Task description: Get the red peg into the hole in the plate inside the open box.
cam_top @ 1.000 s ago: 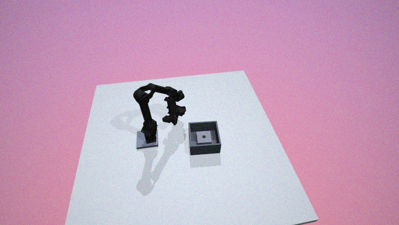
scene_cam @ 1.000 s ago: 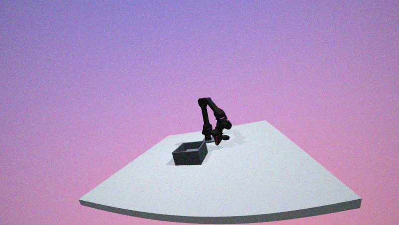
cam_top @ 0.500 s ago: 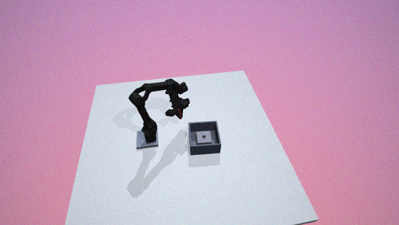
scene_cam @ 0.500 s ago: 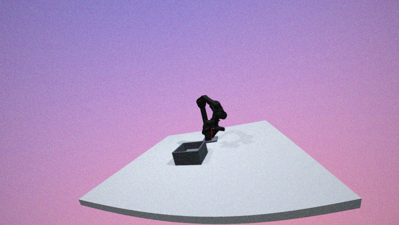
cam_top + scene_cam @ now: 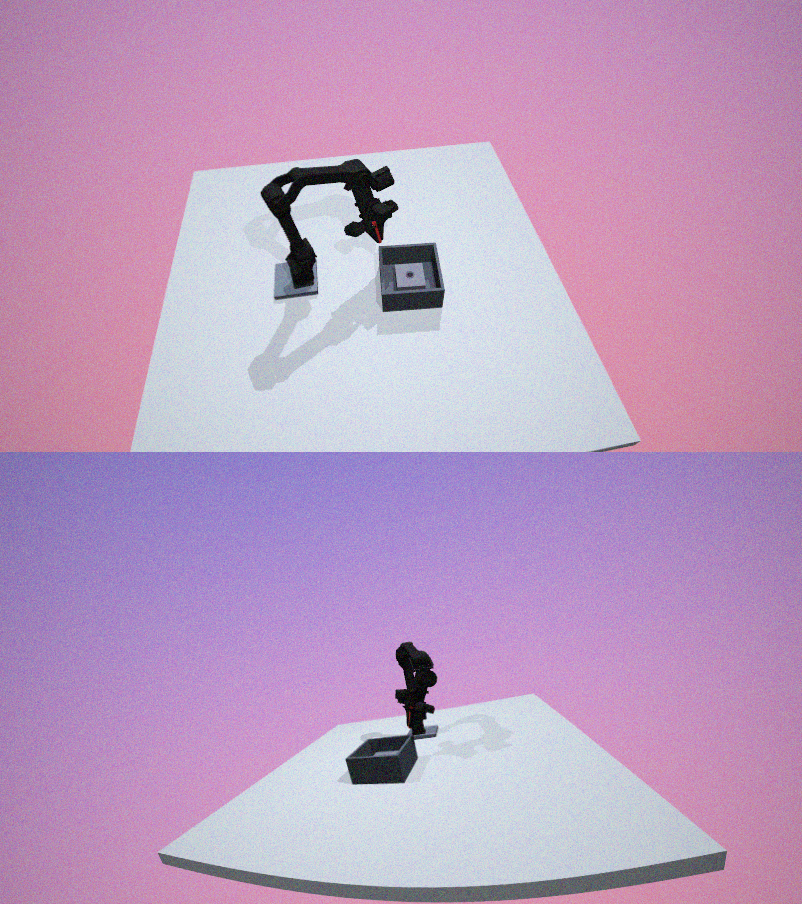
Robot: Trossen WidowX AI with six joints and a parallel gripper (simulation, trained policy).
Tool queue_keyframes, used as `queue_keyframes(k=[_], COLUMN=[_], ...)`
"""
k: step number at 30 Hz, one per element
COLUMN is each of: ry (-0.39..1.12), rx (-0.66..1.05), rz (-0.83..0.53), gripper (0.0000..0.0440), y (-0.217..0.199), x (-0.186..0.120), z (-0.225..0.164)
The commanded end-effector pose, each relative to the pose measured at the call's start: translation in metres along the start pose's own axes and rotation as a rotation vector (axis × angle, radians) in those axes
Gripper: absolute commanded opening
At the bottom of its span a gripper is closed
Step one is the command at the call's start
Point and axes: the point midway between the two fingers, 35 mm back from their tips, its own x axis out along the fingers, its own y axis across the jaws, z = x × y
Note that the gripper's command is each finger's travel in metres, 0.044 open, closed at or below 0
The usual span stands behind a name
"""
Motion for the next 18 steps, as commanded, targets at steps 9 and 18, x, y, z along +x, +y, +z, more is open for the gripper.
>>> queue_keyframes(k=[9,18], ry=[-0.046,-0.035], rx=[0.078,0.066], rz=[-0.004,0.004], gripper=[0.0000,0.0000], y=[0.004,0.006], x=[0.025,0.055], z=[0.053,0.081])
